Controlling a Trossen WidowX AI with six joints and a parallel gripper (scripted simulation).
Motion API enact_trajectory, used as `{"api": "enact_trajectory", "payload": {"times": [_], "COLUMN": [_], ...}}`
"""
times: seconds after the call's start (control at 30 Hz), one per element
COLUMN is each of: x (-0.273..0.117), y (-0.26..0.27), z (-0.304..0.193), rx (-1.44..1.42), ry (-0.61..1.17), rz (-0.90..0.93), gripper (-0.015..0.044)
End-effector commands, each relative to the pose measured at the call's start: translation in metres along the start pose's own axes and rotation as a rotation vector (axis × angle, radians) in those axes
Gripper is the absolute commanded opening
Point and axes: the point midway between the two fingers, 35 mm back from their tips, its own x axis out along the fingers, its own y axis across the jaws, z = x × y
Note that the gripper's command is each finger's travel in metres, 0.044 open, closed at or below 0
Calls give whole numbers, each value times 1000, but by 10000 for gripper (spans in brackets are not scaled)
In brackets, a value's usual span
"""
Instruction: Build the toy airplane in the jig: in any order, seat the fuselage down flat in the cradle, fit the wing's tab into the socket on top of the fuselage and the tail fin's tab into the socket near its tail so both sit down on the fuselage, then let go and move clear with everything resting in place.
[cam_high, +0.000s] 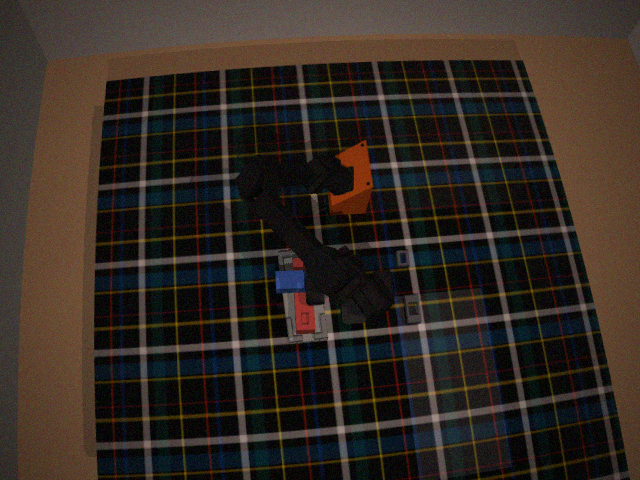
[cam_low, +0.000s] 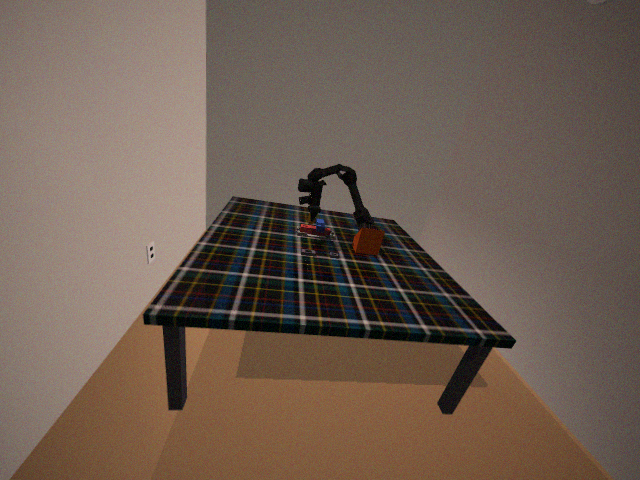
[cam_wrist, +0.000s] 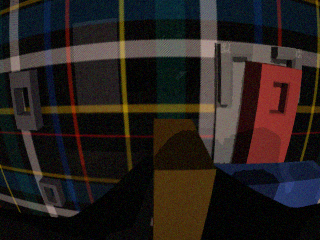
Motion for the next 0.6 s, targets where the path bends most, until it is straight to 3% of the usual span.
{"api": "enact_trajectory", "payload": {"times": [0.0,0.57], "x": [-2,7], "y": [-15,-65], "z": [7,17], "rx": [5,1], "ry": [-17,-12], "rz": [-6,-47], "gripper": [0,0]}}
